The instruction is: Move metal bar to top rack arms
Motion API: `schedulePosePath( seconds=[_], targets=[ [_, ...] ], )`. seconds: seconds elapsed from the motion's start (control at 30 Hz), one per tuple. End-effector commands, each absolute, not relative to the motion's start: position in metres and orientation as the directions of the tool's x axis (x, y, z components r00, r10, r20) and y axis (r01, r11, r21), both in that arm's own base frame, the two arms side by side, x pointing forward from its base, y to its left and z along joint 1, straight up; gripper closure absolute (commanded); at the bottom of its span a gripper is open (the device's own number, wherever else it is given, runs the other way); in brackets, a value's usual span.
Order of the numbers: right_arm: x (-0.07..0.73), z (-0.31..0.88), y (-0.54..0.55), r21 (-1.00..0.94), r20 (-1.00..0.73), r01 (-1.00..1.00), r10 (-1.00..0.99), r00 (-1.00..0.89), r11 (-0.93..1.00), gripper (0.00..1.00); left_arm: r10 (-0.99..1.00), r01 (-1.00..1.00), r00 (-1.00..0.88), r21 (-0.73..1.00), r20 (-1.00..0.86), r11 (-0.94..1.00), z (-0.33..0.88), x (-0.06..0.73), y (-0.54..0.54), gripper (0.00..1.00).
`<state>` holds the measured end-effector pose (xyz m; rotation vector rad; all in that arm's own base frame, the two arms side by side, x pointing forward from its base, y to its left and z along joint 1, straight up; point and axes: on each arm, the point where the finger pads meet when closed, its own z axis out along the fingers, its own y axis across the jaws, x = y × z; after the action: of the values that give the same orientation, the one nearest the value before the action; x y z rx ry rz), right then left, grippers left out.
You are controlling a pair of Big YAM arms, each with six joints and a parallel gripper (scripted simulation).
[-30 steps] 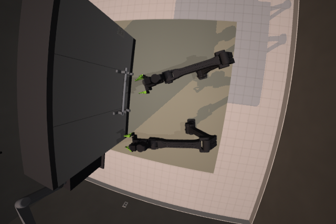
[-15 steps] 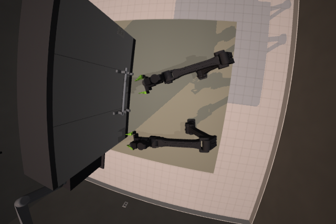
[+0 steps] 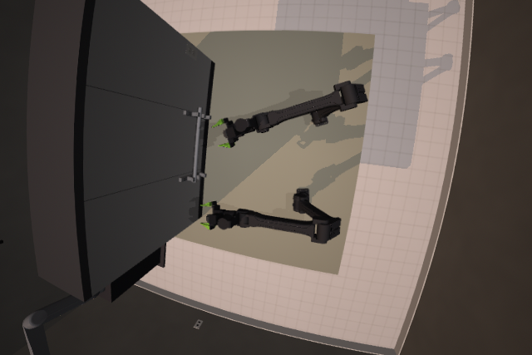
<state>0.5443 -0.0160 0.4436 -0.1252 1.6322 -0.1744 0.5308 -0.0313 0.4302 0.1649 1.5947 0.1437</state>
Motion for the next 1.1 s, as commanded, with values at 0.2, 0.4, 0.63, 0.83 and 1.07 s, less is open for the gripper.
schedulePosePath(
  seconds=[0.2,0.4,0.63,0.83,1.07],
  targets=[
    [0.557,0.422,-0.034,-0.328,-0.942,0.054,-0.323,-0.087,0.943,0.0,0.33,0.026,0.026,0.331,-0.944,0.943,0.422,0.541,-0.055,0.0],
    [0.562,0.412,-0.039,-0.377,-0.924,0.06,-0.37,-0.1,0.924,0.0,0.379,0.029,0.032,0.38,-0.925,0.925,0.412,0.544,-0.063,0.0],
    [0.572,0.395,-0.047,-0.462,-0.883,0.069,-0.452,-0.124,0.884,0.0,0.464,0.033,0.044,0.465,-0.885,0.885,0.395,0.55,-0.078,0.0],
    [0.58,0.381,-0.055,-0.532,-0.842,0.075,-0.519,-0.146,0.843,0.0,0.533,0.036,0.055,0.535,-0.844,0.844,0.381,0.555,-0.09,0.0],
    [0.587,0.369,-0.061,-0.589,-0.803,0.078,-0.573,-0.164,0.804,0.0,0.589,0.038,0.064,0.592,-0.806,0.805,0.369,0.558,-0.1,0.0]
  ],
)
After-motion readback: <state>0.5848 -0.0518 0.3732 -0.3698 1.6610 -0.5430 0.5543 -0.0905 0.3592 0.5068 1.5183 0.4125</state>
